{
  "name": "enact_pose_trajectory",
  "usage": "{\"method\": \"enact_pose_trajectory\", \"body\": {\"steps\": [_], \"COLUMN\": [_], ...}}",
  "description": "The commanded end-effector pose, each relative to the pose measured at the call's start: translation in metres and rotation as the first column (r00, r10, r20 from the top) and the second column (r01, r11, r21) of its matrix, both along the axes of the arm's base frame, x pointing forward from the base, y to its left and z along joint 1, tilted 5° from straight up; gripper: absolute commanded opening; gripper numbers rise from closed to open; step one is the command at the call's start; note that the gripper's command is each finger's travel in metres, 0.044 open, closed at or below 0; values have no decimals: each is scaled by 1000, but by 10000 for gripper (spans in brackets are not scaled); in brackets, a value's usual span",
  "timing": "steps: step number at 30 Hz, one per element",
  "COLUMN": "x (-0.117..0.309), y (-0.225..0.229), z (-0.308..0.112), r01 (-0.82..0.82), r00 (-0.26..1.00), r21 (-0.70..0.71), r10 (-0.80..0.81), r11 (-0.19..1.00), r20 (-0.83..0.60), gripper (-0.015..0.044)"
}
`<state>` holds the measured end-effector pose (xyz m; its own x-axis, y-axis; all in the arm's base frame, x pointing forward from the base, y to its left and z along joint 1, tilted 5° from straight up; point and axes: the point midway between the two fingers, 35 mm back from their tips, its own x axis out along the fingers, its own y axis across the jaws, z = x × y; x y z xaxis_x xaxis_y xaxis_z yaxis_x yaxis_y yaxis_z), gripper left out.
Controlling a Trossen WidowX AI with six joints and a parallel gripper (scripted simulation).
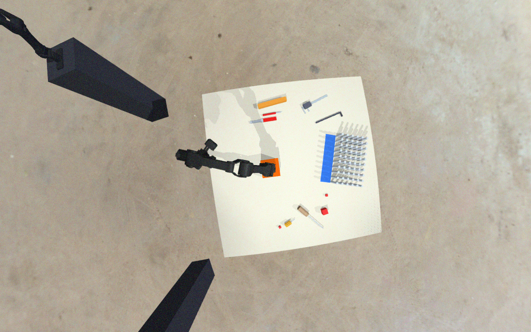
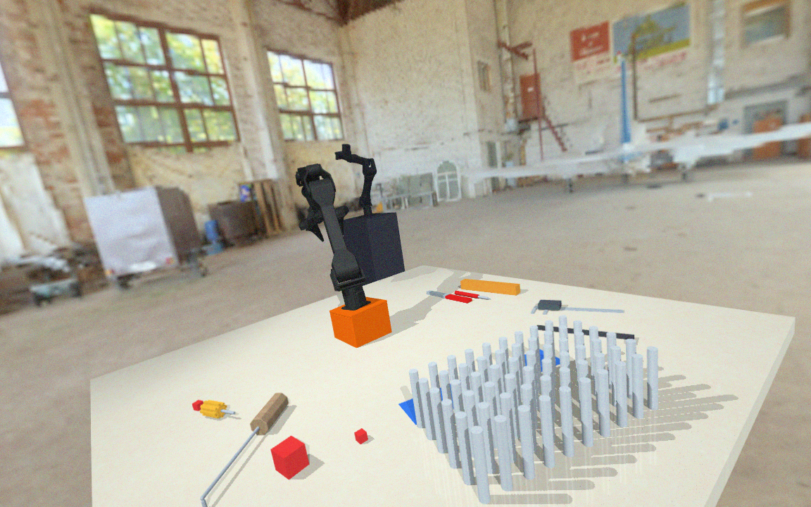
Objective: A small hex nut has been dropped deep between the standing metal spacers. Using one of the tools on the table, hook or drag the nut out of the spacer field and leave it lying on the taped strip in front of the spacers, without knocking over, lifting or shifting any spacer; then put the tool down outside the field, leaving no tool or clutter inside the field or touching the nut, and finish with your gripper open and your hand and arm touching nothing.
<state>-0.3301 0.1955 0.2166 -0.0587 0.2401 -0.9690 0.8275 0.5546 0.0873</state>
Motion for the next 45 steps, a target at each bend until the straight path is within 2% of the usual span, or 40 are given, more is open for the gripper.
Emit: {"method": "enact_pose_trajectory", "body": {"steps": [1, 3, 5, 10, 16, 22, 28, 35, 40, 45], "x": [1, 7, 20, 64, 133, 212, 298, 403, 476, 544], "y": [1, 13, 42, 110, 169, 210, 234, 234, 217, 182], "z": [-1, -7, -15, -33, -51, -67, -84, -103, -115, -126], "r01": [7, 72, 224, 561, 844, 976, 961, 787, 579, 325], "r00": [1000, 997, 971, 812, 500, 125, -255, -616, -795, -890], "r21": [-3, -23, -22, -28, -60, -122, -216, -337, -443, -551], "r10": [-7, -73, -225, -557, -822, -924, -863, -624, -356, -51], "r11": [1000, 997, 974, 827, 534, 180, -175, -517, -684, -769], "r20": [-4, -33, -76, -176, -274, -362, -435, -481, -491, -454], "gripper": [426, 440, 440, 440, 440, 440, 440, 440, 440, 440]}}
